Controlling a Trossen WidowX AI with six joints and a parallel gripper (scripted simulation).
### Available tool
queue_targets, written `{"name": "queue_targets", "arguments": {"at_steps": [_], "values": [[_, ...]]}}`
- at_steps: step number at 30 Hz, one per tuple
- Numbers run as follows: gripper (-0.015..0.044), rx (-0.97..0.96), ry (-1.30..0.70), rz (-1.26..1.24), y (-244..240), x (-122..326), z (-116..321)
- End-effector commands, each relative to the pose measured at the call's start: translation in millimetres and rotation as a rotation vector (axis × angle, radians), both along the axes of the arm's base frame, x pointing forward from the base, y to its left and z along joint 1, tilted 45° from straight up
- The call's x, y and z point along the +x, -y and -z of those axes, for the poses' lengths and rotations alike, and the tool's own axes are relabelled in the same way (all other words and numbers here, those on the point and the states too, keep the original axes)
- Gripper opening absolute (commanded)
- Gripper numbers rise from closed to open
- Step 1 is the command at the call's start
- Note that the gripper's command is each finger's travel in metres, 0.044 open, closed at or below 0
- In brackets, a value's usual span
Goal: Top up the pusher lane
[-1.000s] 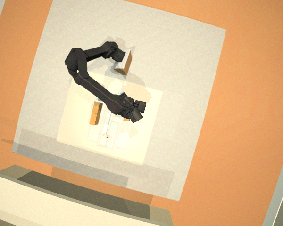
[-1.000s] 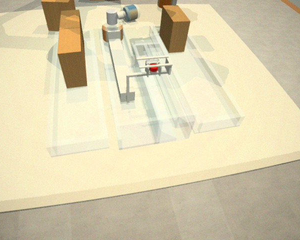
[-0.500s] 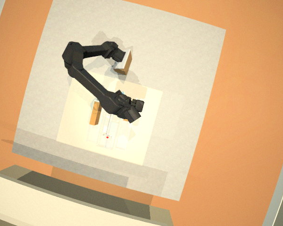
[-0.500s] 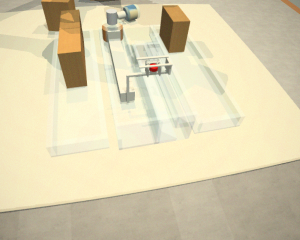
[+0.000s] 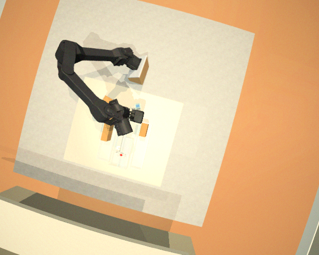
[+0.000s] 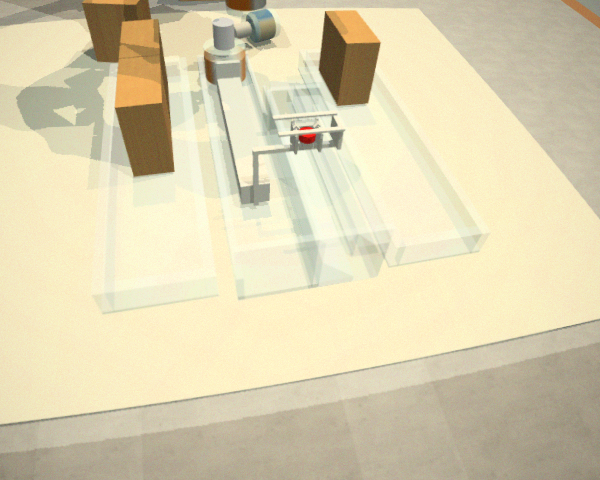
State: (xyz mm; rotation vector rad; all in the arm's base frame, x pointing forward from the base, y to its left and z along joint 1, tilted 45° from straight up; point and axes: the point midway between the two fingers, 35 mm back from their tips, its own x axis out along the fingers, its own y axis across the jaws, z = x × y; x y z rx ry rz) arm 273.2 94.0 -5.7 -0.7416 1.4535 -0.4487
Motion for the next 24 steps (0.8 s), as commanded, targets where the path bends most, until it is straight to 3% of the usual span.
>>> {"name": "queue_targets", "arguments": {"at_steps": [1, 24], "values": [[0.0, -0.01, 0.002, -0.008, 25.3, 0.7, -10.5], [0.0, -0.013, 0.002, -0.008, 46.3, 5.0, 5.7]]}}
